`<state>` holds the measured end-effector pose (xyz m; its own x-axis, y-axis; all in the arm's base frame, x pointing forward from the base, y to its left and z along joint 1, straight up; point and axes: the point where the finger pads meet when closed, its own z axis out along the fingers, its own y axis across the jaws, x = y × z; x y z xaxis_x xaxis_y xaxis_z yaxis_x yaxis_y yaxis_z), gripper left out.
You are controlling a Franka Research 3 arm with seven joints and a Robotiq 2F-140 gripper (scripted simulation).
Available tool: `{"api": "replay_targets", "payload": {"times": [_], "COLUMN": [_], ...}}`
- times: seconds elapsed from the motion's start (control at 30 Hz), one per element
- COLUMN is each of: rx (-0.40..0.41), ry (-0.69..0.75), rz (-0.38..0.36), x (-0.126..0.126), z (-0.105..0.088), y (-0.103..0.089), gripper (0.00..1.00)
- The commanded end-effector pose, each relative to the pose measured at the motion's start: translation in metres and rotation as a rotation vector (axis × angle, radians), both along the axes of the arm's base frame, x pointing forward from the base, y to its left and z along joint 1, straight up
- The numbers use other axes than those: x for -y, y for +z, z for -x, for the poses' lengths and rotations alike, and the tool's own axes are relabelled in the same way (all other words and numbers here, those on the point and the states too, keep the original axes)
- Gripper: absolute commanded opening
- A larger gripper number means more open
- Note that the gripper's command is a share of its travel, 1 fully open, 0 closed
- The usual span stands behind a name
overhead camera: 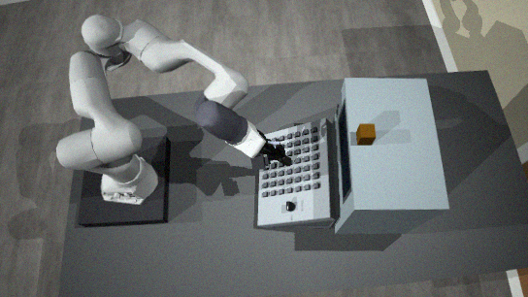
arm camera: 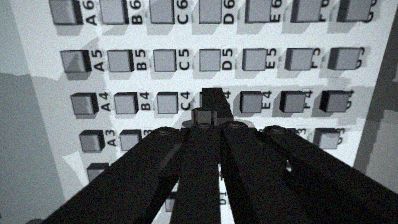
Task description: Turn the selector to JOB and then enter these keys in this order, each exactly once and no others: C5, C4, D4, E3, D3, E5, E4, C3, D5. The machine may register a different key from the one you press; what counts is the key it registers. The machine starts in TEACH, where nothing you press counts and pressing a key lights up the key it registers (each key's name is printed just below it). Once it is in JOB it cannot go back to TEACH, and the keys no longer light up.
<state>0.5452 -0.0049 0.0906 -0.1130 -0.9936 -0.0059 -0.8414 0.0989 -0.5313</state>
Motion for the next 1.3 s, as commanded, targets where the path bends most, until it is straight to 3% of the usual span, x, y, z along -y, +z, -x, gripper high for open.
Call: {"api": "replay_targets", "payload": {"times": [0.0, 0.6, 1.27], "rx": [0.004, 0.004, 0.004], "ry": [0.001, 0.001, 0.001], "rz": [0.003, 0.003, 0.003], "x": [0.001, 0.0, -0.001], "z": [-0.001, 0.002, 0.015], "y": [0.0, 0.005, 0.027], "gripper": [0.1, 0.1, 0.1]}}
